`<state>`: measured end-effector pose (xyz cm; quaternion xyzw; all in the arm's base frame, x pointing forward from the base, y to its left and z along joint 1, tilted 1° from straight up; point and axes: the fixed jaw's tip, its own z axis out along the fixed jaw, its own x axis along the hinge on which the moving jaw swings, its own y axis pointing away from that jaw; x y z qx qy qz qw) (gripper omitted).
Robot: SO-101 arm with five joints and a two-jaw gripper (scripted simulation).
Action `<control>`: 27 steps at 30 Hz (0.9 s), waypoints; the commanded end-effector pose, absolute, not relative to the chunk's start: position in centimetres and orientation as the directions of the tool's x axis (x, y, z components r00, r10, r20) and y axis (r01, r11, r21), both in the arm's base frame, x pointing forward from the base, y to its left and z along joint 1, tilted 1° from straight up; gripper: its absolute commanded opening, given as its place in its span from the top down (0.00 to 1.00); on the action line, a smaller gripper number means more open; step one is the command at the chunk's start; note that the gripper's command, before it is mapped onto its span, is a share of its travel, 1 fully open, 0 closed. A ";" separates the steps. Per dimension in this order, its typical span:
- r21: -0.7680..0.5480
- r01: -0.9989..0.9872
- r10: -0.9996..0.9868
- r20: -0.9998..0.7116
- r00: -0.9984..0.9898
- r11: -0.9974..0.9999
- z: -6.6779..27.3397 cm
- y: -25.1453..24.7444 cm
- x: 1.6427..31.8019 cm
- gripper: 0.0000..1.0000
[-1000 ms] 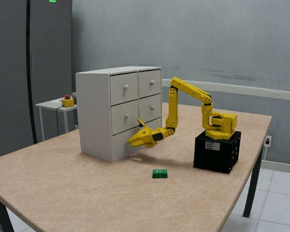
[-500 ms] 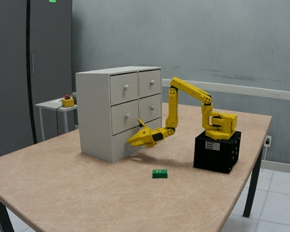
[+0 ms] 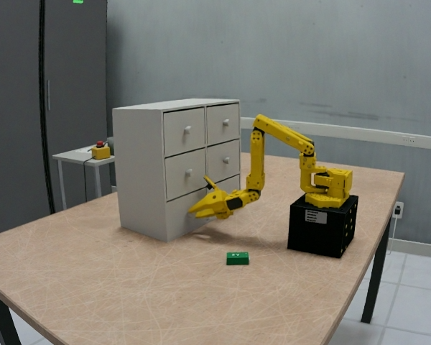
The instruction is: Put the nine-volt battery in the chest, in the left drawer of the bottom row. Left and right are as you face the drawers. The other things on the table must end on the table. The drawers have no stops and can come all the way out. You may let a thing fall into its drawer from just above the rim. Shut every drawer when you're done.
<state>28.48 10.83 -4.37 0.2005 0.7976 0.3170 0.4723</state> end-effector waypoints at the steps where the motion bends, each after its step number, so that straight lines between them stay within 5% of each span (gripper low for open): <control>1: 0.708 0.007 0.627 -0.620 -0.472 0.706 -4.1 11.1 28.2 1.00; 27: 0.707 -0.002 0.621 -0.623 -0.475 0.708 -4.5 11.1 27.5 1.00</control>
